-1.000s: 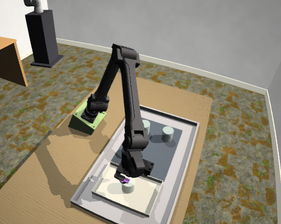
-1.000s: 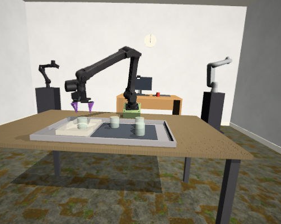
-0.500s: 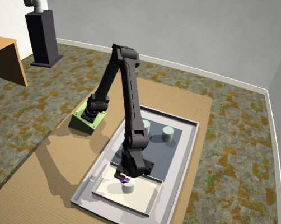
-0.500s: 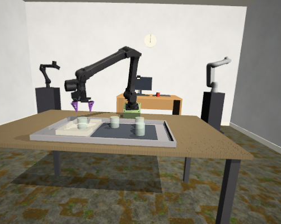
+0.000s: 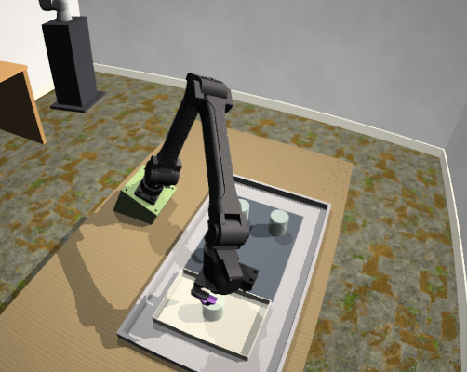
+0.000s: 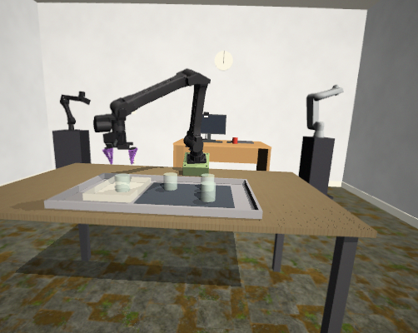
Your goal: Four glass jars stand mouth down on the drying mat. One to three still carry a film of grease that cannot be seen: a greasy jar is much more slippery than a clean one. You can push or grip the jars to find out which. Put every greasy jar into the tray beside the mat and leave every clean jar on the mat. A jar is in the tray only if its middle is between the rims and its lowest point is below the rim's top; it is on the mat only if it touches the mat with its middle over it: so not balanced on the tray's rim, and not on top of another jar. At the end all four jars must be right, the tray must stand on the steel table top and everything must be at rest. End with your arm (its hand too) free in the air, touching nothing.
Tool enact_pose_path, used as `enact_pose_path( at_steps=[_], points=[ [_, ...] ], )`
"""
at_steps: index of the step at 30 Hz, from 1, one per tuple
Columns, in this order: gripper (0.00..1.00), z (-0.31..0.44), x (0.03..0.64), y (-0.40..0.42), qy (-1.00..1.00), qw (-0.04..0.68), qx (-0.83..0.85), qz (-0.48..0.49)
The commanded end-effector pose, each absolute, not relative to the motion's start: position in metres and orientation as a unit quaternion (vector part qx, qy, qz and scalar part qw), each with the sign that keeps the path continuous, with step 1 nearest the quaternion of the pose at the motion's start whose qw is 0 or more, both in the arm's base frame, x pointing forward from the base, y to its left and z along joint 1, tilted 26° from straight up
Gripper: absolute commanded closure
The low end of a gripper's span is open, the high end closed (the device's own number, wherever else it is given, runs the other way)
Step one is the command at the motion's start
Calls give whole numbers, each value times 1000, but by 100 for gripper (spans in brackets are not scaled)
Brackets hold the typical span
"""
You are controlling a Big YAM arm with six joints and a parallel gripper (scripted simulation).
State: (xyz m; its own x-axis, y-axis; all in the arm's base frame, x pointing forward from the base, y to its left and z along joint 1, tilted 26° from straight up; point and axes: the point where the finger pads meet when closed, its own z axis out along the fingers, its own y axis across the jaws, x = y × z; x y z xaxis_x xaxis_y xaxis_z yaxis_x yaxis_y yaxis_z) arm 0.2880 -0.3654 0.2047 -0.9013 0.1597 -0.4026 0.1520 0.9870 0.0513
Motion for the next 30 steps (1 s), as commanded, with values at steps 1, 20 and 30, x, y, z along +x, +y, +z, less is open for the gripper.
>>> enact_pose_path(
  at_steps=[1,20,30],
  points=[
    [0,229,290,-378,972,223,75,-10],
    [0,223,289,-280,972,223,75,-10],
    [0,219,289,-214,972,223,75,-10]
  ],
)
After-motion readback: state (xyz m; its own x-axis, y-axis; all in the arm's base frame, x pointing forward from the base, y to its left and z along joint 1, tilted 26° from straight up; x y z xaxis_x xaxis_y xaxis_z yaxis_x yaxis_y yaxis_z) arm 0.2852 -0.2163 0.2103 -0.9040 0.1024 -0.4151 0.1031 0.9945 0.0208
